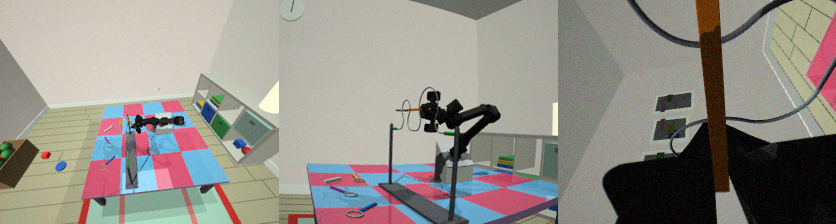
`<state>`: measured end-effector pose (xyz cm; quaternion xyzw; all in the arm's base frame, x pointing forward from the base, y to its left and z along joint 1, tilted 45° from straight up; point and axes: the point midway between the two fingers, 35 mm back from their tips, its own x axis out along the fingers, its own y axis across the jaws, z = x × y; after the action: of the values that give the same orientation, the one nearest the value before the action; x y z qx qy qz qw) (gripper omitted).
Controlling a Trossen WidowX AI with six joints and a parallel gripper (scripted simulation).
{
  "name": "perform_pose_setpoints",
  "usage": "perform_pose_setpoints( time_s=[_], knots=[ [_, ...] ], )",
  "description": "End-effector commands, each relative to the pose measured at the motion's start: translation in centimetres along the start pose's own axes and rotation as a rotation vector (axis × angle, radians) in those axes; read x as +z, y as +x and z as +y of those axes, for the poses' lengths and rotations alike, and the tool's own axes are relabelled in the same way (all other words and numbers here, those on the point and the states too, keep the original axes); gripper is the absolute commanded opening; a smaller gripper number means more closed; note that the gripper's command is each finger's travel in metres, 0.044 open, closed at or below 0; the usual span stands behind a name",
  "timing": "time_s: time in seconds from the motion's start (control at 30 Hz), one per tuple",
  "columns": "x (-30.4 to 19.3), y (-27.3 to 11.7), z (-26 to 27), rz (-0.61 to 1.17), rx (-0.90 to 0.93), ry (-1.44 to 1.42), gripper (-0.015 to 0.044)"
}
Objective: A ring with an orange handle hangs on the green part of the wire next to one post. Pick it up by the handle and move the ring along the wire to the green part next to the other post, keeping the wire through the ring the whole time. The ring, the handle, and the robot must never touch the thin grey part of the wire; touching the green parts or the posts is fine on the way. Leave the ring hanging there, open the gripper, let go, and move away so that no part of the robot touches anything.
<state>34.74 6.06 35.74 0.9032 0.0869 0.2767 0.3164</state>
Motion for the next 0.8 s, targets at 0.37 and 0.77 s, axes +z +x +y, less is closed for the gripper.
perform_pose_setpoints(
  time_s=[0.37, 0.77],
  knots=[
    [0.2, 0.2, 2.0, -0.03, 0.146, 0.262, -0.015],
    [-0.1, 0.3, 1.9, -0.038, 0.189, 0.34, -0.015]
  ],
)
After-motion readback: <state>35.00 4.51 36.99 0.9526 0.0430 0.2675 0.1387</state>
